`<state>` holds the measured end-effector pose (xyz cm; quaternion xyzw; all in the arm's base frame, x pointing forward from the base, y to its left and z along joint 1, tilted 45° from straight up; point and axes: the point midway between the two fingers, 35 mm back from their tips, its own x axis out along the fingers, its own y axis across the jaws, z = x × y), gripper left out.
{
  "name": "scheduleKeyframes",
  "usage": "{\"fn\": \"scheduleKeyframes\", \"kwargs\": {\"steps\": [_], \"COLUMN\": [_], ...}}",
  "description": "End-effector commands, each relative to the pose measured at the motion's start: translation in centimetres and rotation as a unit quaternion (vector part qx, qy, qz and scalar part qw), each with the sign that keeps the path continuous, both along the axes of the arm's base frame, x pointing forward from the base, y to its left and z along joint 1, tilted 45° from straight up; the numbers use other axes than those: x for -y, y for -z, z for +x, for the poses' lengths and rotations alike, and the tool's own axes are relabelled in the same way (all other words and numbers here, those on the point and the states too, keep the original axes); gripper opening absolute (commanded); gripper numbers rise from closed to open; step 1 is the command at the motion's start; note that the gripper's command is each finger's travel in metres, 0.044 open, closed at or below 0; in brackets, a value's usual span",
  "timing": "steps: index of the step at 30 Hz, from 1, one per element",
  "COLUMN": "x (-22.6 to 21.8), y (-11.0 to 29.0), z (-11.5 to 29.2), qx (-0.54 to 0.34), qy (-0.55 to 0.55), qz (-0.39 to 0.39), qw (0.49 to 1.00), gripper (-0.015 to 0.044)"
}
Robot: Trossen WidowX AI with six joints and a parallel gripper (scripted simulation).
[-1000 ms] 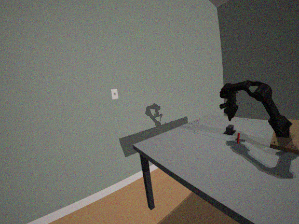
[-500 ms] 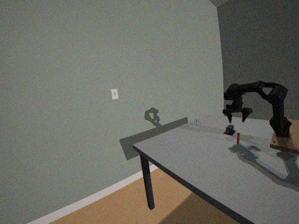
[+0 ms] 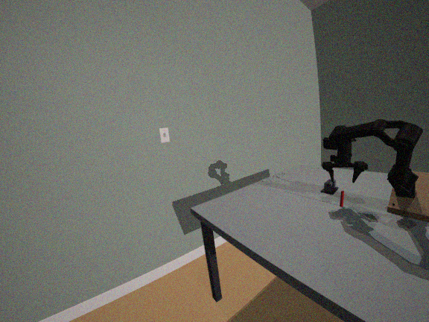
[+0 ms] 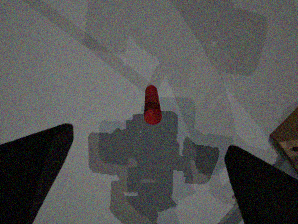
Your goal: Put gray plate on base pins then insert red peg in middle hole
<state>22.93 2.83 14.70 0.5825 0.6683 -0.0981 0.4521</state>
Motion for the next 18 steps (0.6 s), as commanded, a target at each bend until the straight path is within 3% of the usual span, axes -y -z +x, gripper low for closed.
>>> {"fn": "scheduleKeyframes", "kwargs": {"steps": [1, 18], "x": [-0.9, -3.0], "y": [1.0, 3.0], "z": [-0.2, 0.2], "qx": [-0.006, -0.005], "qy": [0.001, 0.000], "qz": [0.004, 0.003], "qw": [1.000, 1.000], "gripper": [0.0440, 0.0440]}}
